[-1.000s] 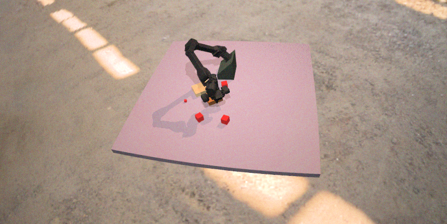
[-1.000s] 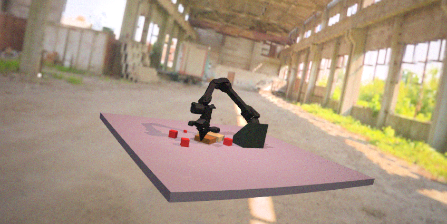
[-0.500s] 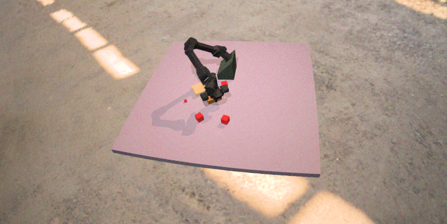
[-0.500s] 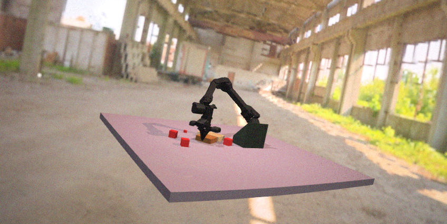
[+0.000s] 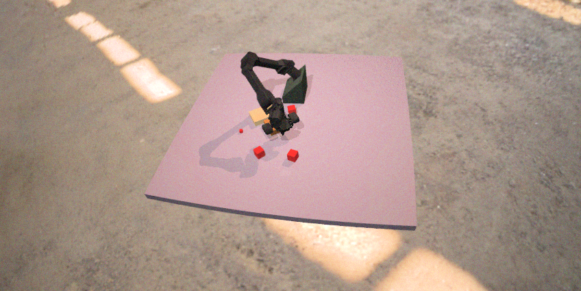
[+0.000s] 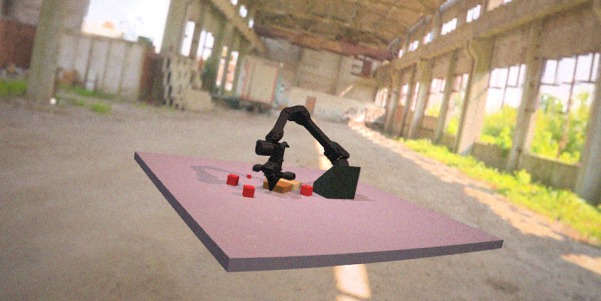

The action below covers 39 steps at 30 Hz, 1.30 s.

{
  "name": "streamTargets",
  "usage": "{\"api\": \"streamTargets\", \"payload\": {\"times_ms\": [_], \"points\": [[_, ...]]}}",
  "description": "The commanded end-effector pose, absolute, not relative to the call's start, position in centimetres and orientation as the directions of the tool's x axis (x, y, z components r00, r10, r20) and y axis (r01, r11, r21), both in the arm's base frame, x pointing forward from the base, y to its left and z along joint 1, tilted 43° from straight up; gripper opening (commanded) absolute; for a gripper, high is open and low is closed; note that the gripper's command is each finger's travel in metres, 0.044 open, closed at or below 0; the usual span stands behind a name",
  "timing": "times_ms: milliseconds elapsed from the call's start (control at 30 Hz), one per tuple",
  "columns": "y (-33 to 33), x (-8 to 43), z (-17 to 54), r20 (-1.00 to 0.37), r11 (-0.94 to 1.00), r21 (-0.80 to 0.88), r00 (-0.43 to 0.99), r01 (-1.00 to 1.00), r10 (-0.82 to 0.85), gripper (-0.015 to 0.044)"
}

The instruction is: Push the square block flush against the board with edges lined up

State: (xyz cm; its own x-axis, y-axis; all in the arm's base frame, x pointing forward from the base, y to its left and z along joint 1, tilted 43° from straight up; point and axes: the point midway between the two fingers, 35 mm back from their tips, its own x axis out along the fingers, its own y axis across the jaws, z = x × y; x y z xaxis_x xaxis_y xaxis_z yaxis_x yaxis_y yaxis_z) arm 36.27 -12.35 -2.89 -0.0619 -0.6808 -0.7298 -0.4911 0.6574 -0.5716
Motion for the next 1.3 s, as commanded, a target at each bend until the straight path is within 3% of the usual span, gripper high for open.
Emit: {"api": "streamTargets", "payload": {"times_ms": [0,567,767,1267], "points": [[-12.1,37.1,-3.0,-0.727,0.654,-0.579,-0.055,-0.487,-0.684,0.0000],[-11.3,39.2,-3.9,-0.727,0.654,-0.579,-0.054,-0.487,-0.684,0.0000],[-7.5,39.1,0.2,-0.729,0.656,-0.577,-0.054,-0.487,-0.682,0.0000],[-10.5,36.7,-0.7,-0.728,0.658,-0.581,-0.055,-0.478,-0.683,0.0000]]}}
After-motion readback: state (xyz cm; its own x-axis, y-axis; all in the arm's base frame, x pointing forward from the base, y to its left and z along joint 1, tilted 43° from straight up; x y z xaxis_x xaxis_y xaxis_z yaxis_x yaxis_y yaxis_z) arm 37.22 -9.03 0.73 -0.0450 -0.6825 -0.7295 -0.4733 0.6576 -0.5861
